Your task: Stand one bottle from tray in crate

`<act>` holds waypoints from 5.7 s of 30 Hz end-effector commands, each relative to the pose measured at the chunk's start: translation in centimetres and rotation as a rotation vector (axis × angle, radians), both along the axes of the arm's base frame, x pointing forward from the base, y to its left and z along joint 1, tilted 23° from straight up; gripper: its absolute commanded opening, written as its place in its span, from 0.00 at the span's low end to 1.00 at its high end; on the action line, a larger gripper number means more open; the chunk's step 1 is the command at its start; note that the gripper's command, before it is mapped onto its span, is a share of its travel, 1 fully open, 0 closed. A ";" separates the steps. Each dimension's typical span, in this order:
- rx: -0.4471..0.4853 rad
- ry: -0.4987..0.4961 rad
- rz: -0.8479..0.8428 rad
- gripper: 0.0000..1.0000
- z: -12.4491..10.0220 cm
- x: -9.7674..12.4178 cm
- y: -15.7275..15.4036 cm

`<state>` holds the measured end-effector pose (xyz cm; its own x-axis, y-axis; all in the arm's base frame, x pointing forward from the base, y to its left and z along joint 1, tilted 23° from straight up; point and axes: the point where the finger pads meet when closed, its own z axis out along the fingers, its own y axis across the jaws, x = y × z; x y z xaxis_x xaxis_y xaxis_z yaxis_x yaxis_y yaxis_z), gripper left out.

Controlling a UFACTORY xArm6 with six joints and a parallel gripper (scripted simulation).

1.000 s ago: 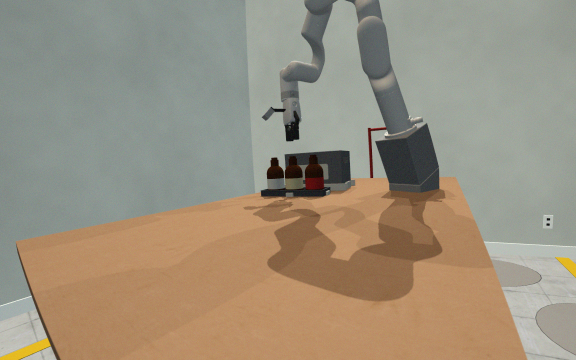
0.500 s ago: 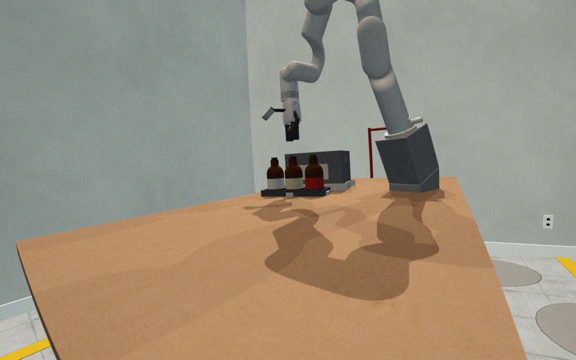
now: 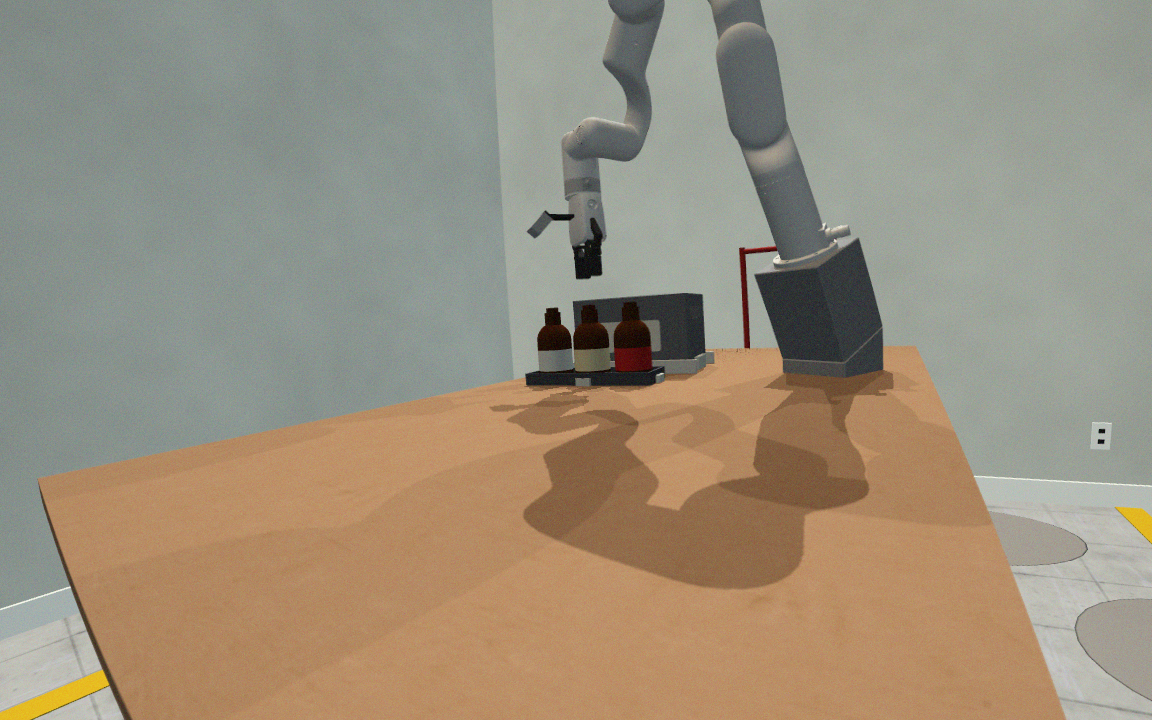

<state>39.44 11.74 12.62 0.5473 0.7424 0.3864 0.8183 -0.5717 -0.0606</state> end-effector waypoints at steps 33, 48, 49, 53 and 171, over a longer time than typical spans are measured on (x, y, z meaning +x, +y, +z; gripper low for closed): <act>0.001 -0.004 -0.001 0.65 -3.2 1.0 1.4; 0.001 -0.004 -0.001 0.65 -3.3 1.0 1.4; 0.001 -0.004 -0.001 0.65 -3.3 1.0 1.4; 0.001 -0.004 -0.001 0.65 -3.3 1.0 1.4; 0.001 -0.004 -0.001 0.00 -7.0 1.9 2.9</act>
<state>41.21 14.62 5.46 0.5469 0.7424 0.3869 0.8183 -0.5717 -0.0598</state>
